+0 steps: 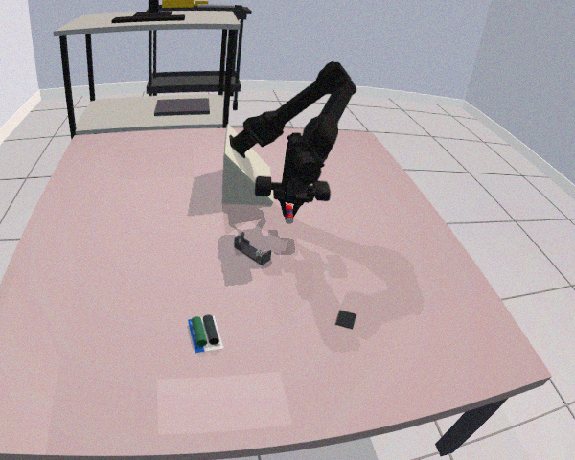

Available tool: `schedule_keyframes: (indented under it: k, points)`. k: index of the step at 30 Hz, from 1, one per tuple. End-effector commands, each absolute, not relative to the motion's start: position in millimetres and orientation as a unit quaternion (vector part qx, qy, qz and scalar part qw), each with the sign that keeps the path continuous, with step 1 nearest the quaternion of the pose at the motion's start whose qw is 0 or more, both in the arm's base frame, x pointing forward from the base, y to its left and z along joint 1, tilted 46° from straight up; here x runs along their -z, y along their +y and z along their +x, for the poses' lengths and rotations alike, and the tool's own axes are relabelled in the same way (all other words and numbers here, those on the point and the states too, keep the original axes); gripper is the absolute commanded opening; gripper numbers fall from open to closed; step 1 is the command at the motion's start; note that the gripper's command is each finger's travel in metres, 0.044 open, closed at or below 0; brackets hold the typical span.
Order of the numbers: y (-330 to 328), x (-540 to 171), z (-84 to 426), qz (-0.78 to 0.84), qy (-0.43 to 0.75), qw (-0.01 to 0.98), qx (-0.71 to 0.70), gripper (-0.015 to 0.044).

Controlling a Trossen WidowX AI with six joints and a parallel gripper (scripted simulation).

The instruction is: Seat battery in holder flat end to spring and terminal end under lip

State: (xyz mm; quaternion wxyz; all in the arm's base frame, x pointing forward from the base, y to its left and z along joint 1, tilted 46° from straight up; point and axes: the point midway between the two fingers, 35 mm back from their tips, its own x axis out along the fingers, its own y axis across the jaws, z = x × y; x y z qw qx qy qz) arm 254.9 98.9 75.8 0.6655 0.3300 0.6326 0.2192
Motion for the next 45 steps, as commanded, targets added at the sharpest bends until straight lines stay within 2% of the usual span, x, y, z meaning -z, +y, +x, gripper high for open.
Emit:
schedule_keyframes:
  k: [1,24,33,45]
  points:
    - [86,-71,270,0.288,0.619,0.684,-0.257,0.0068]
    - [3,-25,334,0.02,0.482,0.747,-0.459,0.0068]
    - [4,-23,333,0.015,0.486,0.743,-0.46,0.0068]
    - [30,6,331,-0.039,0.575,0.678,-0.457,0.0068]
